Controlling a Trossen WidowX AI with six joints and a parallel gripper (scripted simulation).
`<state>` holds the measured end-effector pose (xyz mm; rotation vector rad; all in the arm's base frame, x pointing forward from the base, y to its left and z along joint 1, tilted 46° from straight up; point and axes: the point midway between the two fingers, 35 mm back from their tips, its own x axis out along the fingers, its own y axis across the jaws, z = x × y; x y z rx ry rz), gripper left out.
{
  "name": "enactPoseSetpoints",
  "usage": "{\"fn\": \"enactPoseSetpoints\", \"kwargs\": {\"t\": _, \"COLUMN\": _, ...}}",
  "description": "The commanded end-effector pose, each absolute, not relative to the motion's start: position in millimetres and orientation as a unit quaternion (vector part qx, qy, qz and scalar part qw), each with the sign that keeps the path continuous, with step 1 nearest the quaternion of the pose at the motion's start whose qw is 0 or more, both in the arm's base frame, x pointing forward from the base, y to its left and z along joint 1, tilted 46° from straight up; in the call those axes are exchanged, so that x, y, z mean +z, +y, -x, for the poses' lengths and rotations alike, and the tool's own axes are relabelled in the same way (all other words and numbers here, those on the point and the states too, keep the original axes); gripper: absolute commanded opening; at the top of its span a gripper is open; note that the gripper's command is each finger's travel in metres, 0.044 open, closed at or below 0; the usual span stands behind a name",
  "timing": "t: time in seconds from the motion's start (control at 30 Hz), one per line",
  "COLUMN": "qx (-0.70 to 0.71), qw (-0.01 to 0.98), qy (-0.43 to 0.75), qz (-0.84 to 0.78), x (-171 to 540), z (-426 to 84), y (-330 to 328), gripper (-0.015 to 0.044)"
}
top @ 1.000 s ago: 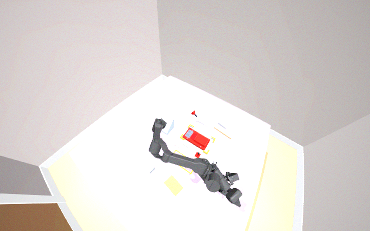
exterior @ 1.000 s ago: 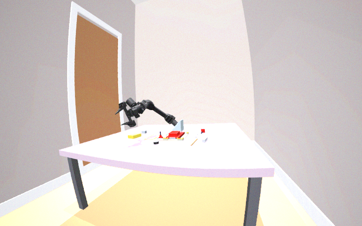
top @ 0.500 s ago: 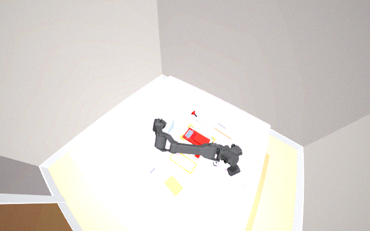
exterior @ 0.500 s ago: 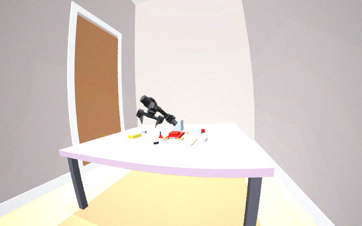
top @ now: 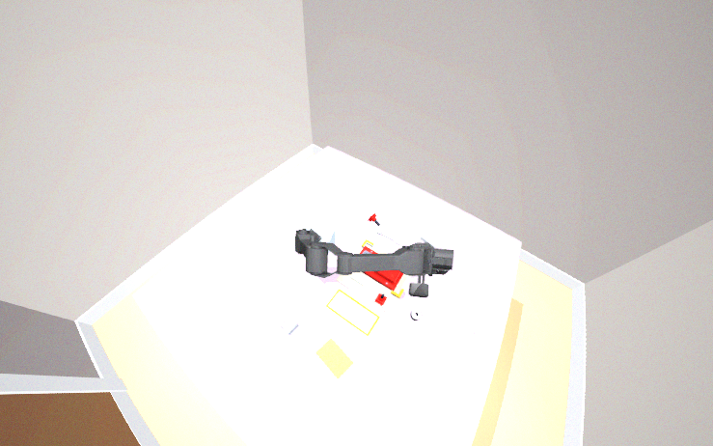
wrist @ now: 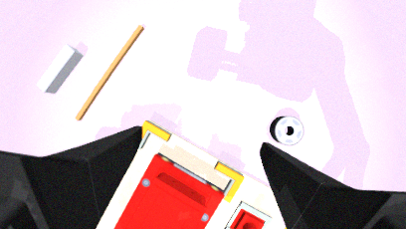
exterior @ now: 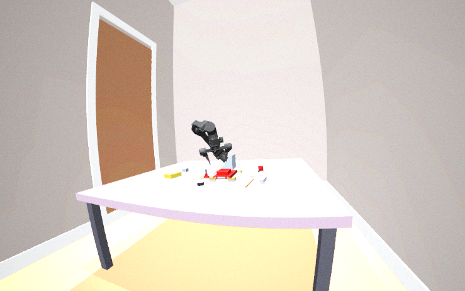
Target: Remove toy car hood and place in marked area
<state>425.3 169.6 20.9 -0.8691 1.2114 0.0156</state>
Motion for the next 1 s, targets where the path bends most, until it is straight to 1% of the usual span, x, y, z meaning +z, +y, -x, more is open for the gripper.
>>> {"fn": "enactPoseSetpoints", "kwargs": {"t": 0.0, "qx": -0.103, "qw": 0.705, "qy": 0.612, "qz": 0.344, "x": 8, "z": -367, "y": 159, "gripper": 0.044}}
{"fn": "enactPoseSetpoints", "kwargs": {"t": 0.13, "qx": -0.195, "qw": 0.686, "qy": 0.626, "qz": 0.316, "x": 11, "z": -324, "y": 153, "gripper": 0.044}}
{"fn": "enactPoseSetpoints", "kwargs": {"t": 0.2, "qx": -0.227, "qw": 0.68, "qy": 0.624, "qz": 0.31, "x": 14, "z": -311, "y": 151, "gripper": 0.044}}
{"fn": "enactPoseSetpoints", "kwargs": {"t": 0.97, "qx": -0.231, "qw": 0.679, "qy": 0.624, "qz": 0.309, "x": 8, "z": -313, "y": 144, "gripper": 0.044}}
